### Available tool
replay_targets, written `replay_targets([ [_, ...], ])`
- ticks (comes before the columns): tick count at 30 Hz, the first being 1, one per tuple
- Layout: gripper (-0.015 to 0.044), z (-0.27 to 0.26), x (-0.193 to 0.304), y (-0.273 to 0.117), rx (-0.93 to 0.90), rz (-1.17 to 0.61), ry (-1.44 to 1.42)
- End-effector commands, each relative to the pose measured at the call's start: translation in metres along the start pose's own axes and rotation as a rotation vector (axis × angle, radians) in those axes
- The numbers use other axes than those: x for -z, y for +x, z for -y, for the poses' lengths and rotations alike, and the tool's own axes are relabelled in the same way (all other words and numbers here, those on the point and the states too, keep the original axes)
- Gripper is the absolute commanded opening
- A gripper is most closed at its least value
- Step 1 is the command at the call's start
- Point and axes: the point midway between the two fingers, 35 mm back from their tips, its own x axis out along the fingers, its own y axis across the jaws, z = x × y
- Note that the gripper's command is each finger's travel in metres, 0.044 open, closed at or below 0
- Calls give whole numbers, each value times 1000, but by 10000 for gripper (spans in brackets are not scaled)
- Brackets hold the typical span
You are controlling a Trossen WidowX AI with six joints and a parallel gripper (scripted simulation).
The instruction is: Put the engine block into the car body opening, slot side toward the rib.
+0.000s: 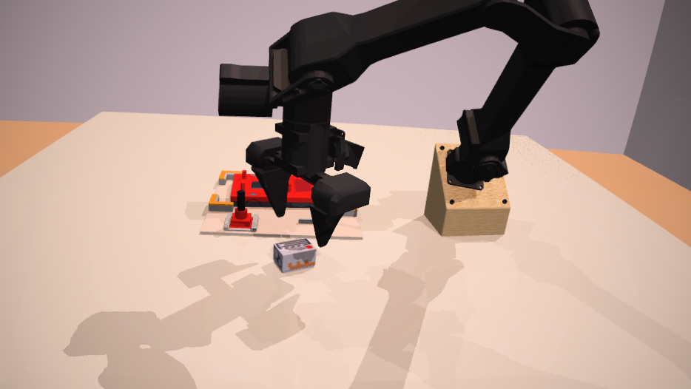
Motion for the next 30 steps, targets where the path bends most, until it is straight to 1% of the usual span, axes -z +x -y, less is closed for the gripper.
replay_targets([
  [1, 440, 0, 0, -2, 23, -15, 113],
  [5, 440, -1, 1, -3, 43, -29, 225],
  [13, 440, -11, 0, -3, 43, -30, 230],
  [17, 440, -10, 0, 11, 44, -30, 230],
  [30, 440, -10, 1, 29, 44, -30, 230],
])
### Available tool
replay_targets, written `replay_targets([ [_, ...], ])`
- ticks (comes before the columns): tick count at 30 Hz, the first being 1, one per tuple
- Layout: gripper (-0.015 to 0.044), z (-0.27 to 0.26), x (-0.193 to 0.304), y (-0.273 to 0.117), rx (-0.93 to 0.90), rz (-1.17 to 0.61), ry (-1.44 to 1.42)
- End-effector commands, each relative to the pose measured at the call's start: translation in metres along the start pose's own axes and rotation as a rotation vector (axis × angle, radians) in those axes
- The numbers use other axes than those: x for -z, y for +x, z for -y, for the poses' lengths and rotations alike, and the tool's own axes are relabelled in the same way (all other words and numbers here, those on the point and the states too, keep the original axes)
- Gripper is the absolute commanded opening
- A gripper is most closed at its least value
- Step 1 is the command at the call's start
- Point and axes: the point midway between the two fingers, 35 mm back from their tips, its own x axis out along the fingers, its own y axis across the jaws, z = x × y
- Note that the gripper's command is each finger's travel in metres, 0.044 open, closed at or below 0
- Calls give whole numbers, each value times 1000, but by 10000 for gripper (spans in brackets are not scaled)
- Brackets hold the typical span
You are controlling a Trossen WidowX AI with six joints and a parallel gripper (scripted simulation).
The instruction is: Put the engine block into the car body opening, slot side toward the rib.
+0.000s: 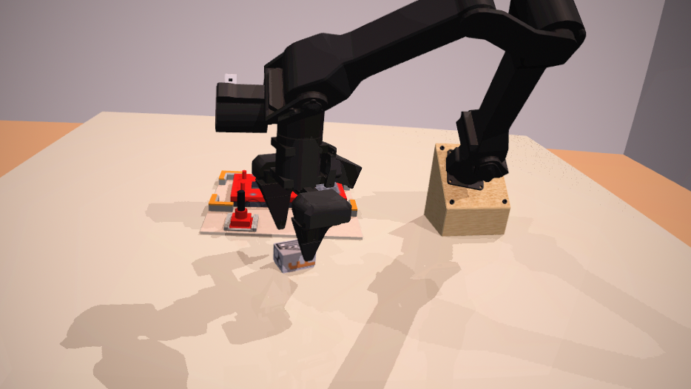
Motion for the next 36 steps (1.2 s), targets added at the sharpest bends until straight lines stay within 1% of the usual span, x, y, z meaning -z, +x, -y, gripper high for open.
replay_targets([
  [1, 440, 0, -1, 6, 6, 1, 9],
  [8, 440, 0, -1, 14, 6, 1, 9],
  [18, 177, 0, -1, 14, 6, 1, 9],
  [27, 118, 0, -1, 14, 6, 1, 9],
  [31, 12, 0, -1, 10, 5, 1, 10],
  [32, 0, -1, 0, 7, 4, 1, 10],
  [36, 0, -3, 2, -5, 0, 2, 10],
])
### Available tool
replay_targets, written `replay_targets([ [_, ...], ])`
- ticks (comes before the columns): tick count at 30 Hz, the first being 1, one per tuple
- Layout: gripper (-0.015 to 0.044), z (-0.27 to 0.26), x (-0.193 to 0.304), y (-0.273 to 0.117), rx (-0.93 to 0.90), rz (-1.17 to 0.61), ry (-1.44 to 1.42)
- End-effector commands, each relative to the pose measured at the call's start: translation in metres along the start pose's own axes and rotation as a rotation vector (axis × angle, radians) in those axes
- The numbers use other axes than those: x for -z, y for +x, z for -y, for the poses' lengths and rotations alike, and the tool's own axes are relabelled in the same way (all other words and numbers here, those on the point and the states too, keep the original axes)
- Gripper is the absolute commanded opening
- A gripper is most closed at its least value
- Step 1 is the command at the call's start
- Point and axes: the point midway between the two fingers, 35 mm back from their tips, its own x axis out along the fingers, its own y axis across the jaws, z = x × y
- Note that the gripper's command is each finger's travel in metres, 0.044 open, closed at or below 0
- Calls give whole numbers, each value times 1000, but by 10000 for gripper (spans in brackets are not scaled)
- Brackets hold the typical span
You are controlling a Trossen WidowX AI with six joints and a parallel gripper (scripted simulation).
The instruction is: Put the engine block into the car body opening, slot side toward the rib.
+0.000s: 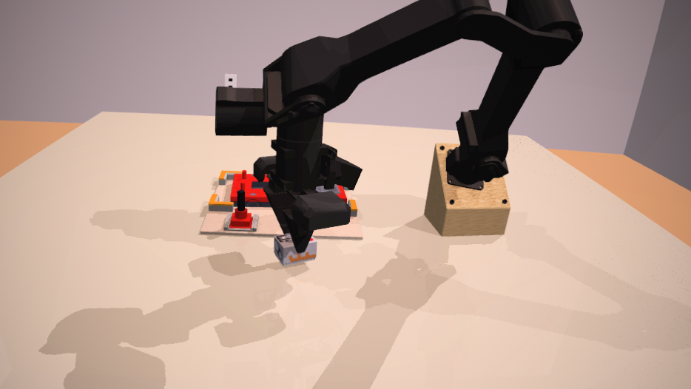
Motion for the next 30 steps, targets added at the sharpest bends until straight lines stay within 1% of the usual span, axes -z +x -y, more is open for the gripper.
replay_targets([
  [1, 0, -1, 4, -12, -5, -9, -9],
  [30, 0, -1, 2, -103, -5, -8, -8],
])
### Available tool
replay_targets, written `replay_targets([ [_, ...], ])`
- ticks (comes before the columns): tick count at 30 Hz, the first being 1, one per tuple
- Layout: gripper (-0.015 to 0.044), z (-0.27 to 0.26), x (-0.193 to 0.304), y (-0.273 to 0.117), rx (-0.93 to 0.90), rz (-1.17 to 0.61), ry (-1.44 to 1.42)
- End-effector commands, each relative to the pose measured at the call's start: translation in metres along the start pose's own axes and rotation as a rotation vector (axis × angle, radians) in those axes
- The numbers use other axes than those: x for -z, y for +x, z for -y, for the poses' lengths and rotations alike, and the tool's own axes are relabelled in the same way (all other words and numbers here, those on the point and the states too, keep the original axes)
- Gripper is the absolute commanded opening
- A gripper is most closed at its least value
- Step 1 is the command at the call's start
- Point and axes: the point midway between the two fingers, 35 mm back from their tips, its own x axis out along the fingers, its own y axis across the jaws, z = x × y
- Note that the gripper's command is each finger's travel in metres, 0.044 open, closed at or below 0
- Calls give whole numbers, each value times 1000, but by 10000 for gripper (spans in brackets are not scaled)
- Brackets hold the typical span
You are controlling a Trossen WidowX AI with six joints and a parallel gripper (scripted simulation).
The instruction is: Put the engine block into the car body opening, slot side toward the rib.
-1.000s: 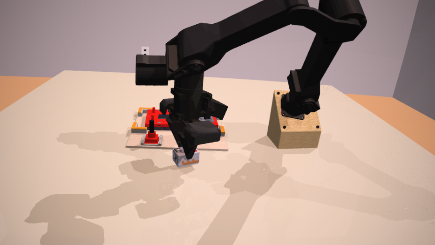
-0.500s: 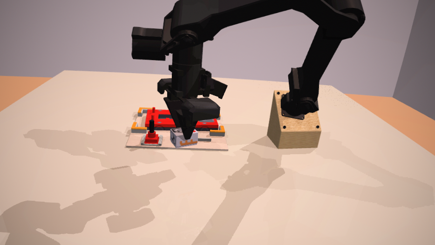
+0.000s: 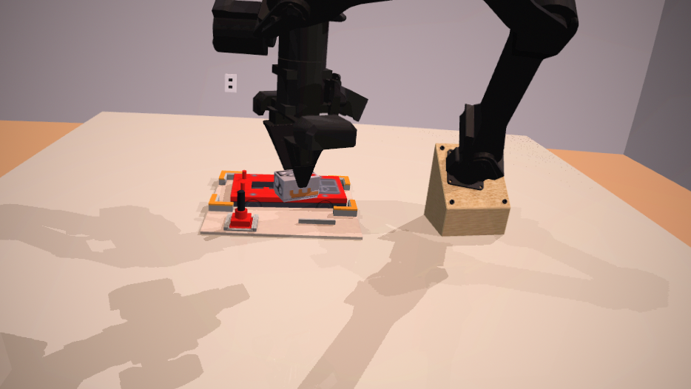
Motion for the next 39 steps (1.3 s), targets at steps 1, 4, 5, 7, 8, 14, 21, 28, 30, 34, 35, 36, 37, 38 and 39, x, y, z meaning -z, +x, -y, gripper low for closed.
replay_targets([
  [1, 0, 1, 0, -12, -6, -4, -9],
  [4, 0, 2, -2, -19, -4, -4, -8],
  [5, 0, 2, -2, -20, -4, -4, -8],
  [7, 0, 0, -1, -20, -4, -4, -29],
  [8, 0, -2, -1, -19, -4, -4, -54],
  [14, 0, -18, 1, -16, -7, -3, -240],
  [21, 0, -37, 3, -11, -10, -2, -457],
  [28, 0, -56, 4, -7, -13, 0, -674],
  [30, 0, -61, 4, -6, -13, 1, -736],
  [34, 0, -72, 4, -3, -14, 2, -860],
  [35, 0, -74, 4, -2, -14, 2, -891],
  [36, 0, -77, 3, -1, -15, 2, -922],
  [37, 0, -80, 3, -1, -15, 3, -953],
  [38, 0, -82, 3, 0, -15, 3, -984],
  [39, 0, -85, 3, 1, -15, 4, -1015],
])
